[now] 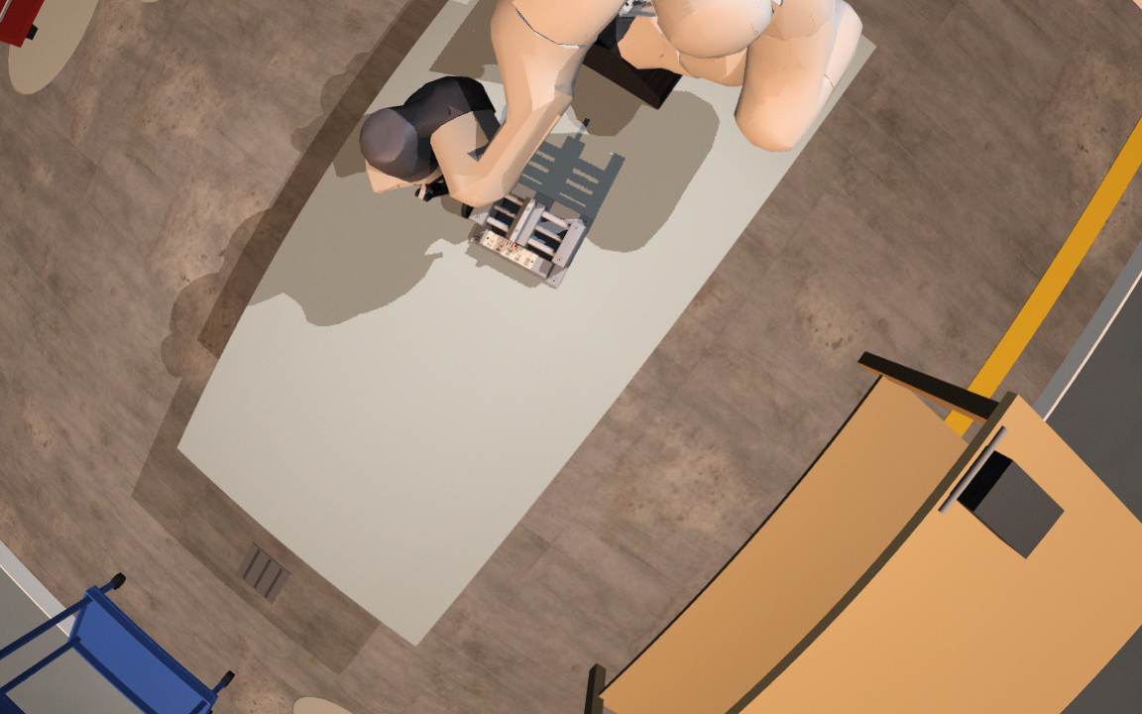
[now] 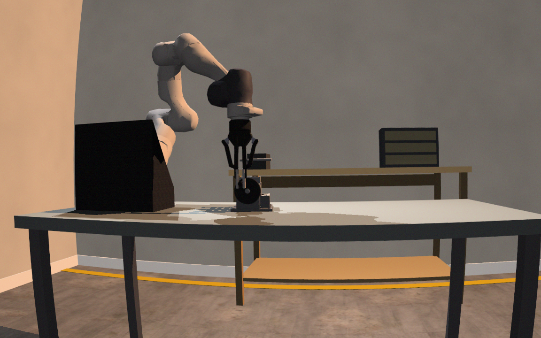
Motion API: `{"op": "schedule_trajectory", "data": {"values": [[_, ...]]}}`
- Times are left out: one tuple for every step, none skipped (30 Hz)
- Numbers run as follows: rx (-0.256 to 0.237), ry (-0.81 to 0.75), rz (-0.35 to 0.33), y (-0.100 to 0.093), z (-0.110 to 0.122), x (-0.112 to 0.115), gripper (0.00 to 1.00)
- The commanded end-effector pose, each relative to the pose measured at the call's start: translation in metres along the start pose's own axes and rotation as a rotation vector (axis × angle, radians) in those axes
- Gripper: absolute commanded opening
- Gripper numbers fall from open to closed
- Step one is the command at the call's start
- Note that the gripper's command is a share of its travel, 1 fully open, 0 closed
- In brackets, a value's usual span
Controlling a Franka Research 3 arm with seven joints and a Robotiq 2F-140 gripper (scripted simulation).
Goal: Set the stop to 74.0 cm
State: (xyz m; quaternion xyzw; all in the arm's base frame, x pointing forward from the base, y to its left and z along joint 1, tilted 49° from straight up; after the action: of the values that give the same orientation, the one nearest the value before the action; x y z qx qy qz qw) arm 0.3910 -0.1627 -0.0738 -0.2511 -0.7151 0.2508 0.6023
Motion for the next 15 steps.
{"op": "schedule_trajectory", "data": {"values": [[0.001, -0.008, 0.0, 0.007, 0.005, 0.001, 0.04], [0.001, -0.008, 0.0, 0.009, 0.007, 0.001, 0.04], [0.001, -0.008, 0.0, 0.012, 0.008, 0.001, 0.04], [0.001, -0.008, 0.0, 0.015, 0.01, 0.001, 0.04], [0.001, -0.008, 0.0, 0.018, 0.011, 0.001, 0.04], [0.001, -0.008, 0.0, 0.021, 0.012, 0.001, 0.04], [0.001, -0.008, 0.0, 0.024, 0.012, 0.001, 0.04], [0.001, -0.008, 0.0, 0.027, 0.013, 0.001, 0.04], [0.001, -0.008, 0.0, 0.029, 0.013, 0.001, 0.04], [0.001, -0.008, 0.0, 0.032, 0.013, 0.001, 0.04], [0.001, -0.008, 0.0, 0.035, 0.012, 0.001, 0.04], [0.001, -0.008, 0.0, 0.037, 0.011, 0.001, 0.04], [0.001, -0.008, 0.0, 0.039, 0.011, 0.001, 0.04], [0.001, -0.008, 0.0, 0.042, 0.01, 0.001, 0.04], [0.001, -0.008, 0.0, 0.044, 0.009, 0.001, 0.04]]}}
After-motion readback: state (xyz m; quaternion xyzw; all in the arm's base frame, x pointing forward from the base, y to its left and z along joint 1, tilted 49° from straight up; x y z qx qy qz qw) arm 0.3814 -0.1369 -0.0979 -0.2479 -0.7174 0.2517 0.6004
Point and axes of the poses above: the point where the finger pads meet when closed, its own y axis out along the fingers, its own z axis across the jaws, x = y × z, the point moved 10 cm from there along -y, back along the fingers, and after that the axes turned 6 degrees about -y, right-handed, at the moved point
